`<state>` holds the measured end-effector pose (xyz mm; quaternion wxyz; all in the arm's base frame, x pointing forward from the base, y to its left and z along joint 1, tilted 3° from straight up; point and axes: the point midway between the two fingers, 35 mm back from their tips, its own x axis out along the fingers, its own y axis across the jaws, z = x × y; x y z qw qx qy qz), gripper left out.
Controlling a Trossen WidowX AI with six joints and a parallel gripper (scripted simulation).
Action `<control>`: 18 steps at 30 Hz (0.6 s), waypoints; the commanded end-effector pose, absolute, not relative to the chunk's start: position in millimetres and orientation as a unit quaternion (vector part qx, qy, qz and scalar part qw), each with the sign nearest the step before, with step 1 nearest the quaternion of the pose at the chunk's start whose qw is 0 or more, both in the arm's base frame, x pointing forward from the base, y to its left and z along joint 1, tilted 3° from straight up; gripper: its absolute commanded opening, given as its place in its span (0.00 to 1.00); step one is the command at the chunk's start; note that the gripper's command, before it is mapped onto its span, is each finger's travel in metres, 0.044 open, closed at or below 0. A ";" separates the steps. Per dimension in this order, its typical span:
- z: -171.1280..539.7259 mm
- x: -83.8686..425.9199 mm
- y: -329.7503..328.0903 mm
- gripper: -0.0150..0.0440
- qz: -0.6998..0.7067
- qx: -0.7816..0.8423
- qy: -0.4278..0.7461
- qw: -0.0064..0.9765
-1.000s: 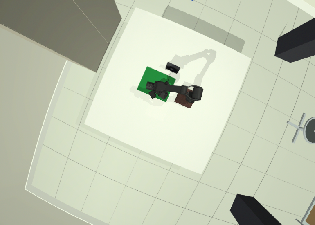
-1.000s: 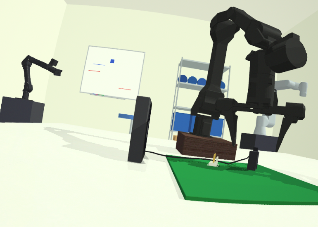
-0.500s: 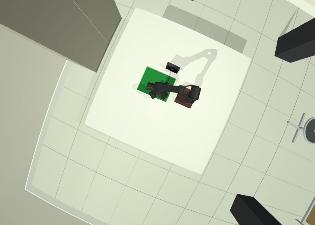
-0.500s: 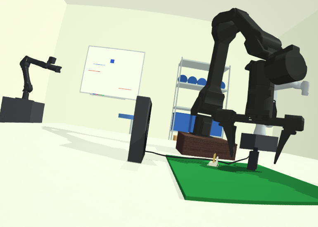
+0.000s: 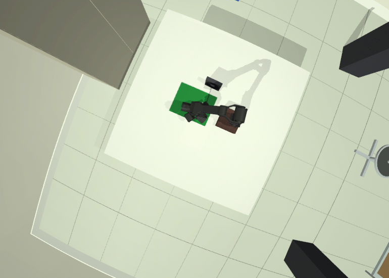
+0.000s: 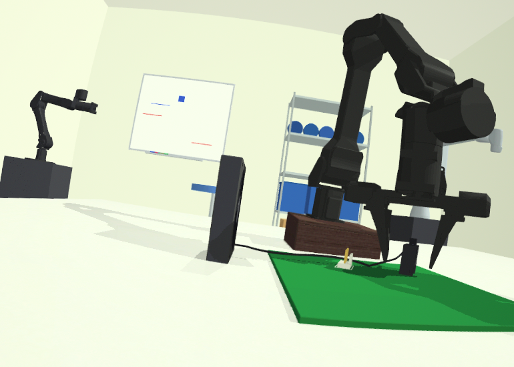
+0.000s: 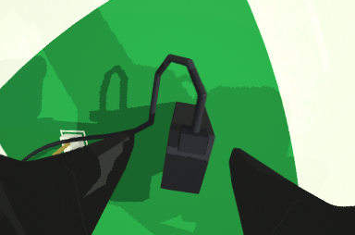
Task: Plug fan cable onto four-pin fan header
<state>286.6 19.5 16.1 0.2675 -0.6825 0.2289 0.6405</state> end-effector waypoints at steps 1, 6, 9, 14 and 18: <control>16.6 286.7 19.4 0.56 0.640 -0.683 0.229 0.268; 16.6 286.7 19.4 0.33 0.640 -0.683 0.229 0.268; 16.6 286.7 19.4 0.25 0.640 -0.683 0.229 0.268; 41.1 286.2 18.7 0.25 0.640 -0.682 0.229 0.269; 66.2 283.1 17.8 0.25 0.641 -0.681 0.229 0.270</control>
